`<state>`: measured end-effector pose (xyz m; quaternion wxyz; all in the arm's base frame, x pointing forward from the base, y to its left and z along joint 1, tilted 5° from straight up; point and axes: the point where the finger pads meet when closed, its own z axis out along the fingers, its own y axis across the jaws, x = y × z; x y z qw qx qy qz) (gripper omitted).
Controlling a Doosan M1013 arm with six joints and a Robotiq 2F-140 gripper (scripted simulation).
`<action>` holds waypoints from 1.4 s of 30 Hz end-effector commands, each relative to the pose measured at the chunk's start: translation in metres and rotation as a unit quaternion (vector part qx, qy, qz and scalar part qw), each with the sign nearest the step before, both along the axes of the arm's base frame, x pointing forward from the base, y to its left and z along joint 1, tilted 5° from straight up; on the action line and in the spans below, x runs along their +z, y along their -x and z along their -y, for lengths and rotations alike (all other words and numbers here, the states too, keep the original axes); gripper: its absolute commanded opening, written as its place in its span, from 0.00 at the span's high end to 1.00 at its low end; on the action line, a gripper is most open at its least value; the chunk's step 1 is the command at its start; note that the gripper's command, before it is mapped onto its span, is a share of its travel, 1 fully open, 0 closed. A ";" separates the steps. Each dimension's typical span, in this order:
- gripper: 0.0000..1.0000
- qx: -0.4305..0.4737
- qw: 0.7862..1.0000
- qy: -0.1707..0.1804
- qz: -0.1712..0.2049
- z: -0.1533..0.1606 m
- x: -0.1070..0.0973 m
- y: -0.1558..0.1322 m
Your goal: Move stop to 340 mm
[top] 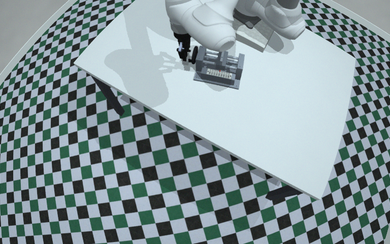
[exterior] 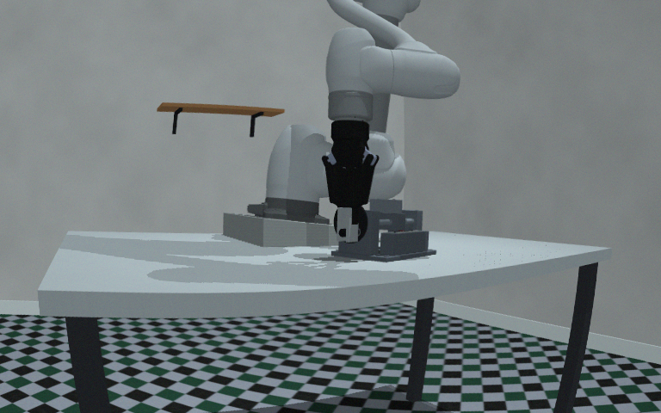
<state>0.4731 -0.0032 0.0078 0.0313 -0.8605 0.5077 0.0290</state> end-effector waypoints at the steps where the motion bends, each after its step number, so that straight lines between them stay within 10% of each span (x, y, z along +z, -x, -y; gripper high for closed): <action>1: 0.96 0.000 1.000 0.000 0.000 0.000 0.001 -0.001; 30: 0.96 0.000 1.000 0.000 0.000 0.000 0.001 -0.001; 31: 0.67 0.000 1.000 0.000 0.000 0.000 0.001 -0.001; 42: 0.67 0.000 1.000 0.000 0.000 0.000 0.001 -0.001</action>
